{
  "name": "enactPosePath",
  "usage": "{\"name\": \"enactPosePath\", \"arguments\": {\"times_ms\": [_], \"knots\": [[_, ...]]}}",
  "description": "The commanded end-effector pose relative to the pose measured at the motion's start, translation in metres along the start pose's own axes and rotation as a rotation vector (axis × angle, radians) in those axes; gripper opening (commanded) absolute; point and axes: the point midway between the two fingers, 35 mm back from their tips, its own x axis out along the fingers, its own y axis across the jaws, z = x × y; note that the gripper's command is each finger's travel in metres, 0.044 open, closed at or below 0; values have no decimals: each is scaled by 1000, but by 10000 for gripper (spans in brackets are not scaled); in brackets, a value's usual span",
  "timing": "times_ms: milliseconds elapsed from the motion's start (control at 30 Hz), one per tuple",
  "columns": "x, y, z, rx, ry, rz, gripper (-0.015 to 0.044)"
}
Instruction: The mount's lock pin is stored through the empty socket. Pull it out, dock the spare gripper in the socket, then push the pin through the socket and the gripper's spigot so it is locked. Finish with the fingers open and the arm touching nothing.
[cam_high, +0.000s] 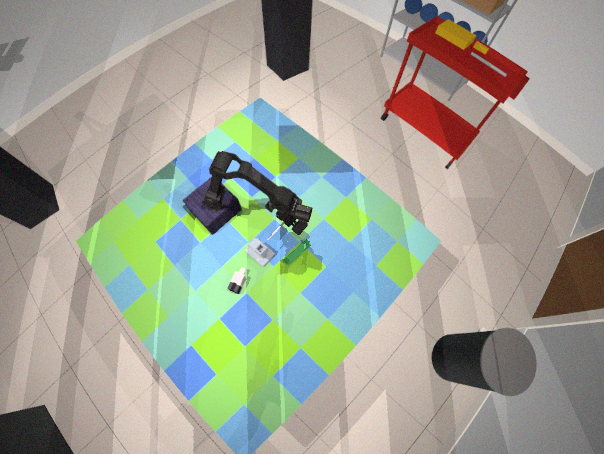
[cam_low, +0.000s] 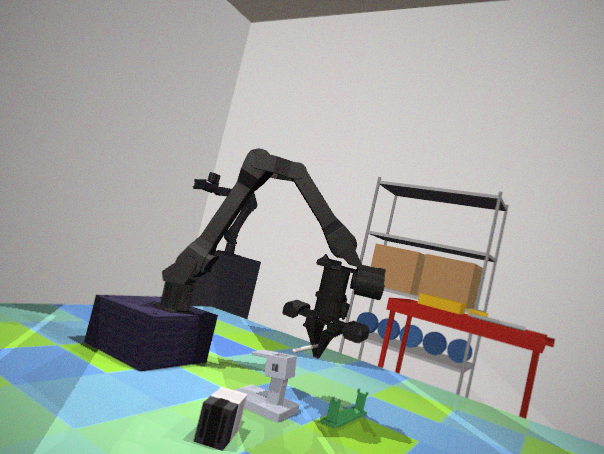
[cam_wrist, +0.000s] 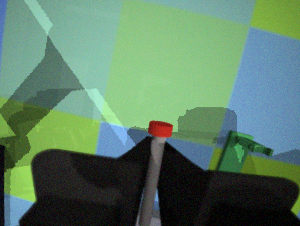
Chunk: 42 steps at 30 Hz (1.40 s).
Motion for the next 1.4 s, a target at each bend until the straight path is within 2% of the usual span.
{"name": "enactPosePath", "arguments": {"times_ms": [0,167,400,1367], "knots": [[-9,0,1,0,-1,-2,0],[-7,2,0,1,3,6,12],[-7,0,1,2,2,5,0],[-19,-85,31,68,-5,-12,0]]}}
